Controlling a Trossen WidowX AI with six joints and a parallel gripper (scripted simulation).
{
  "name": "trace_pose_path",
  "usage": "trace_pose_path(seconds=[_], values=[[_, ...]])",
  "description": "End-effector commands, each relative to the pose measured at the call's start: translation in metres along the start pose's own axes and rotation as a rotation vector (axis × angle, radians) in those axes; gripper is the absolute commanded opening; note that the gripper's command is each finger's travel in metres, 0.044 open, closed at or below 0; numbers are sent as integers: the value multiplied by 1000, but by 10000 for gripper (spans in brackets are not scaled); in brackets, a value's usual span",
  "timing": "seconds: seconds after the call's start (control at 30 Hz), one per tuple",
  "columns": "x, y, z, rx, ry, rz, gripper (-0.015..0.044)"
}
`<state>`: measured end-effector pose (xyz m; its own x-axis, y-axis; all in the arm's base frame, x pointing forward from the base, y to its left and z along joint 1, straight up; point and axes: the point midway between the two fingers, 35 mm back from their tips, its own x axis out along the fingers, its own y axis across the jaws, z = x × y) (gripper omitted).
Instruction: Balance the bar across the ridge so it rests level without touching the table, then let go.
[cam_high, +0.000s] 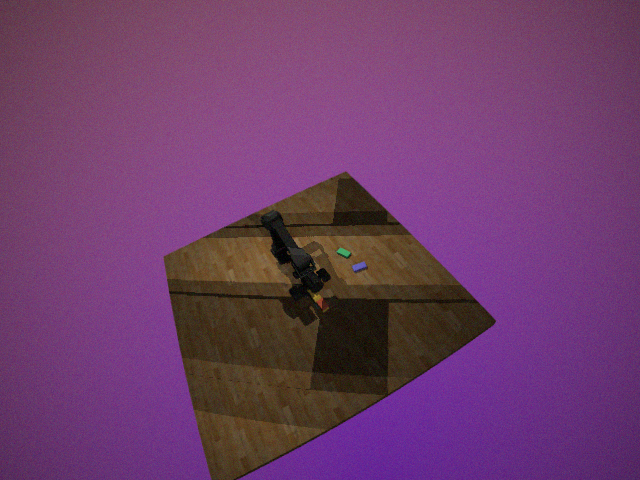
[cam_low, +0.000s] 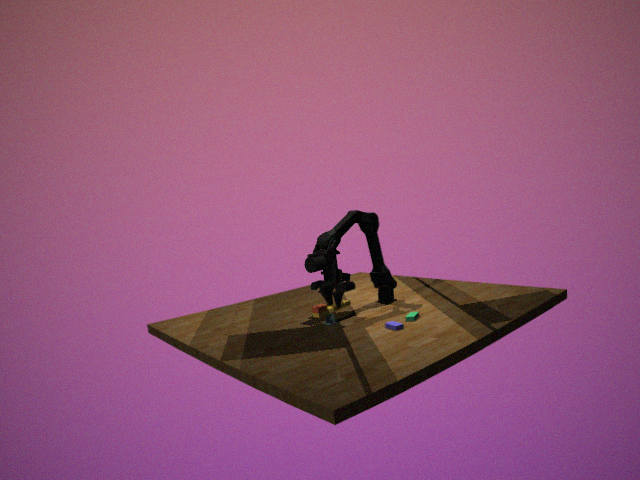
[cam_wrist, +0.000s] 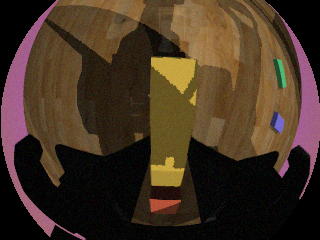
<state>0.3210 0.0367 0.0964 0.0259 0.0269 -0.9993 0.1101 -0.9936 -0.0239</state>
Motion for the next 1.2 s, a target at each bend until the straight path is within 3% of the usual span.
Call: trace_pose_path(seconds=[0.0, 1.17], values=[[1, -1, 0, 7, 1, -3, 0], [4, 0, -1, 7, 1, -3, 0]])
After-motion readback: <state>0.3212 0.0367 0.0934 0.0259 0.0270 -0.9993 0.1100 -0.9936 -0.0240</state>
